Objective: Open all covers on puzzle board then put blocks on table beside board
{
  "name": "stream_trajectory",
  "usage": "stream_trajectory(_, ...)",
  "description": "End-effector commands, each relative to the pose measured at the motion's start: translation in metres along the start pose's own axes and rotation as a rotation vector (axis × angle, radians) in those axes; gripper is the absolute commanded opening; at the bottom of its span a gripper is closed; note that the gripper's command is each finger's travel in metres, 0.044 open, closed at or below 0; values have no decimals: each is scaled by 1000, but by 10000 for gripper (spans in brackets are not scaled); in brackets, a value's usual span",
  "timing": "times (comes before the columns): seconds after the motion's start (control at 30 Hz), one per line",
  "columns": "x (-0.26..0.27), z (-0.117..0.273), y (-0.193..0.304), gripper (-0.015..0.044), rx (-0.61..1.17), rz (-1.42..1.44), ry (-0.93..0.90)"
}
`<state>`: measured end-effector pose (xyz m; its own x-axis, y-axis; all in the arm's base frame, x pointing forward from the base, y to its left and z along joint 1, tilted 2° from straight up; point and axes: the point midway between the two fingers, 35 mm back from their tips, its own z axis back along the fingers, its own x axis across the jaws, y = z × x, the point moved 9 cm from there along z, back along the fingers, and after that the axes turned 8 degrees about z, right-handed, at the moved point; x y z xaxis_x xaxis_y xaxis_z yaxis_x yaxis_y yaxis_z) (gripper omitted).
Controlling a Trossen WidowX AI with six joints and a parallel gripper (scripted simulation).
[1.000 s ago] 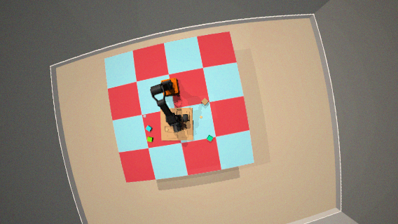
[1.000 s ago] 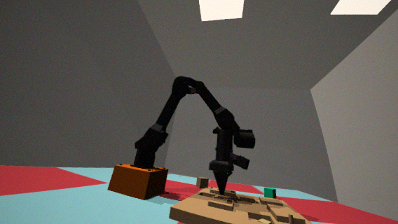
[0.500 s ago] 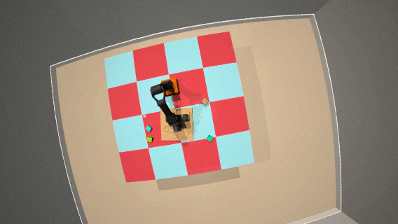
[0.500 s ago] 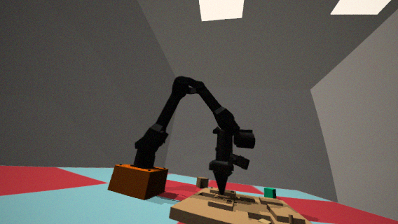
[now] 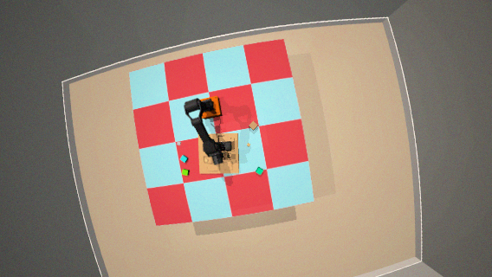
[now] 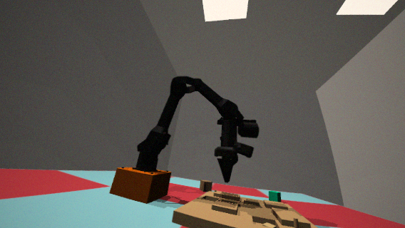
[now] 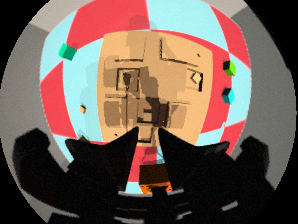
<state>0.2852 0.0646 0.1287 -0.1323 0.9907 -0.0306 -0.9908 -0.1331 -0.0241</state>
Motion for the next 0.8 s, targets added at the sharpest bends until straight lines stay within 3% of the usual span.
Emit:
stream_trajectory(0.0, 0, -5, 1, 144, 9, -1, 4)
stream_trajectory(0.33, -1, -33, 2, 144, 9, -1, 4)
stream_trajectory(0.77, -1, -34, 2, 144, 9, -1, 4)
